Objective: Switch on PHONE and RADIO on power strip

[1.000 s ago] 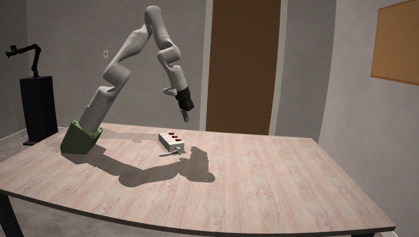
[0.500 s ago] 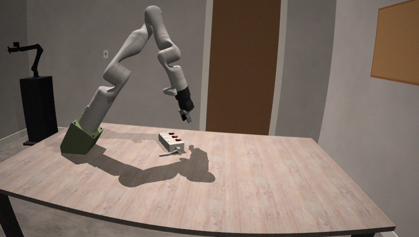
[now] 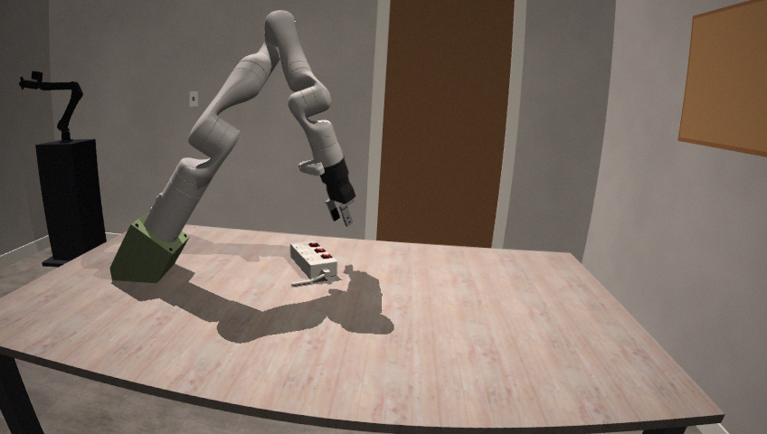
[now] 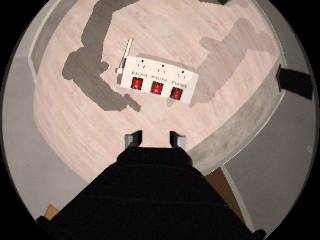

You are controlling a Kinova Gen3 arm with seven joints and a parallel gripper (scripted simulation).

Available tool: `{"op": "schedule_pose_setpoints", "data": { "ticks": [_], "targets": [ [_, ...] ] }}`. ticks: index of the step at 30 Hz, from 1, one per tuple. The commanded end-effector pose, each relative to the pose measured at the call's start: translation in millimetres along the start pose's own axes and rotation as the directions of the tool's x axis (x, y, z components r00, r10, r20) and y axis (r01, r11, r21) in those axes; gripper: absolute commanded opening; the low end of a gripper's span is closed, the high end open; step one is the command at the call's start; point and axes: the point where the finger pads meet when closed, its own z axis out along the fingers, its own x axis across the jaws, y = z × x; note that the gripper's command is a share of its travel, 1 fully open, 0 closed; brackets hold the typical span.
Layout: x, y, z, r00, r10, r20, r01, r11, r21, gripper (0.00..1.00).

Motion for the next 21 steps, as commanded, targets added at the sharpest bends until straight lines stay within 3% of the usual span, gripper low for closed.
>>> {"op": "schedule_pose_setpoints", "data": {
  "ticks": [1,11,21],
  "targets": [
    [-0.1,0.3,-0.1,1.0,0.0,0.0,0.0,1.0,-0.001,1.0],
    [0.5,-0.9,0.3,1.0,0.006,-0.002,-0.006,1.0,0.006,1.0],
    [3.6,-11.4,3.0,0.998,0.057,-0.011,-0.056,0.996,0.067,1.0]
  ]
}}
